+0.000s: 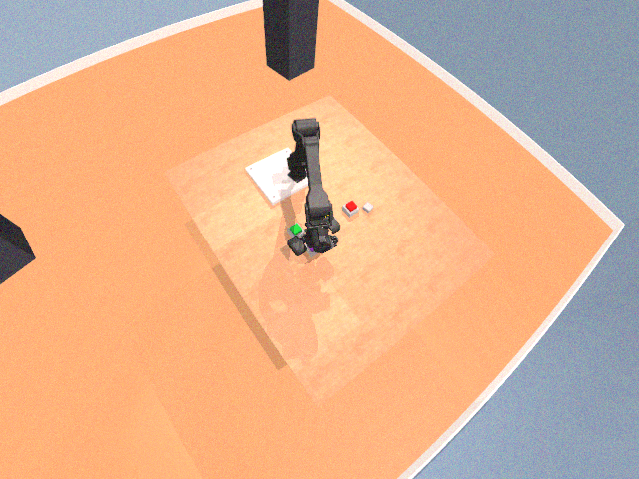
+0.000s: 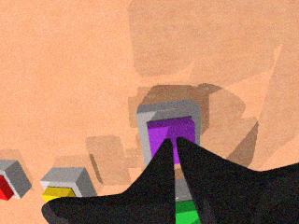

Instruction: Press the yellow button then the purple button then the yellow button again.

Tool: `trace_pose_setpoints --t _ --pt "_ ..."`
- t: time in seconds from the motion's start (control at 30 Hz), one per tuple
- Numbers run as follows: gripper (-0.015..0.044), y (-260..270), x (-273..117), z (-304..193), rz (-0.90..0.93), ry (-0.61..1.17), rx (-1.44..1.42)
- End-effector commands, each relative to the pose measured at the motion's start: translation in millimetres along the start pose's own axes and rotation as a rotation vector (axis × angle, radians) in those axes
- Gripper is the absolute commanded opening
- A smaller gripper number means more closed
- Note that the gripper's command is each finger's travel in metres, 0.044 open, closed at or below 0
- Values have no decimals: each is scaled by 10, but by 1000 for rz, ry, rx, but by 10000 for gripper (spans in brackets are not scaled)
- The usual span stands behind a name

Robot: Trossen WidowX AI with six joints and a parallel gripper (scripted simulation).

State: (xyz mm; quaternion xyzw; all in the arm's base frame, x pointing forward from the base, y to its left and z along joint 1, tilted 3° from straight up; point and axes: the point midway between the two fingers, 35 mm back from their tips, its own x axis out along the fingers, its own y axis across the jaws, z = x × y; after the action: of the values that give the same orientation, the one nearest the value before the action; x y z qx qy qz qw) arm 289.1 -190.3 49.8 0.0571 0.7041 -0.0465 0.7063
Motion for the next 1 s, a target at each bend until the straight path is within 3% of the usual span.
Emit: trace_pose_setpoints --t 0.0,0.67,0.8,0.97 --pt "20 4 68 -23 0 10 -7" --pt "20 4 68 -23 0 10 -7" --pt "20 3 -242 -17 0 9 -6" --pt "20 4 -267 -19 0 10 -7"
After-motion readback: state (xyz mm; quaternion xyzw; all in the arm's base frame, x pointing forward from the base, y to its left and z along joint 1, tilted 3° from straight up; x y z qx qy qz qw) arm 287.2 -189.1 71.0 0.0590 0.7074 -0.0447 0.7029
